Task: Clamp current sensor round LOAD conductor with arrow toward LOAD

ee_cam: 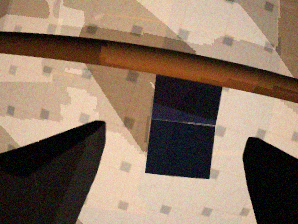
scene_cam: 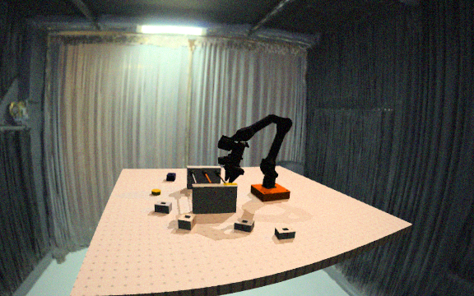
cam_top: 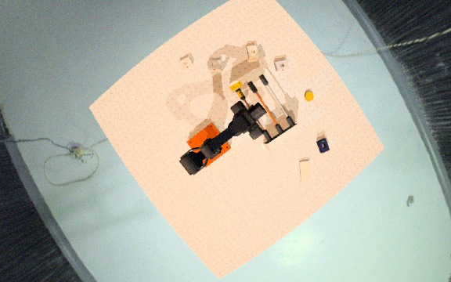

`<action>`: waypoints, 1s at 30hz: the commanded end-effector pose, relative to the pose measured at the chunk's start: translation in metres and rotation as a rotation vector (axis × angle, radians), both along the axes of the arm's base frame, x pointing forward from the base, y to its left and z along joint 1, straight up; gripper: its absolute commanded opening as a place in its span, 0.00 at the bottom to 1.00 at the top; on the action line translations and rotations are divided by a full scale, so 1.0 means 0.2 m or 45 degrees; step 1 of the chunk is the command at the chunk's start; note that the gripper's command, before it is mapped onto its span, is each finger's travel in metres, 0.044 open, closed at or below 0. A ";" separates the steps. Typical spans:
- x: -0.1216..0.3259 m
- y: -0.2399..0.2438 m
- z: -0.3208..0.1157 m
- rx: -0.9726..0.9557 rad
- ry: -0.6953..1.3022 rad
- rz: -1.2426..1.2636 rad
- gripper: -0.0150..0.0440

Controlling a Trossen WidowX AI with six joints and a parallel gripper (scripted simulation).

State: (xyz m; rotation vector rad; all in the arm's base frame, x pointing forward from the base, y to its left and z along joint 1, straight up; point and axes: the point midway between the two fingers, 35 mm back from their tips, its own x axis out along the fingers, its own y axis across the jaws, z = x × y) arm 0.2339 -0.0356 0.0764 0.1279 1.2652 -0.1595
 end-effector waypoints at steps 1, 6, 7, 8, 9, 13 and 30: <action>-0.01 0.00 -0.05 0.003 0.020 -0.004 0.74; 0.00 0.00 -0.09 0.003 0.020 -0.004 0.74; 0.00 0.00 -0.10 0.003 0.020 -0.004 0.74; 0.00 0.00 -0.11 0.003 0.020 -0.004 0.74; 0.00 0.00 -0.11 0.003 0.020 -0.004 0.74; 0.00 0.00 -0.11 0.003 0.020 -0.004 0.74; 0.01 0.00 -0.09 0.001 0.005 -0.001 0.43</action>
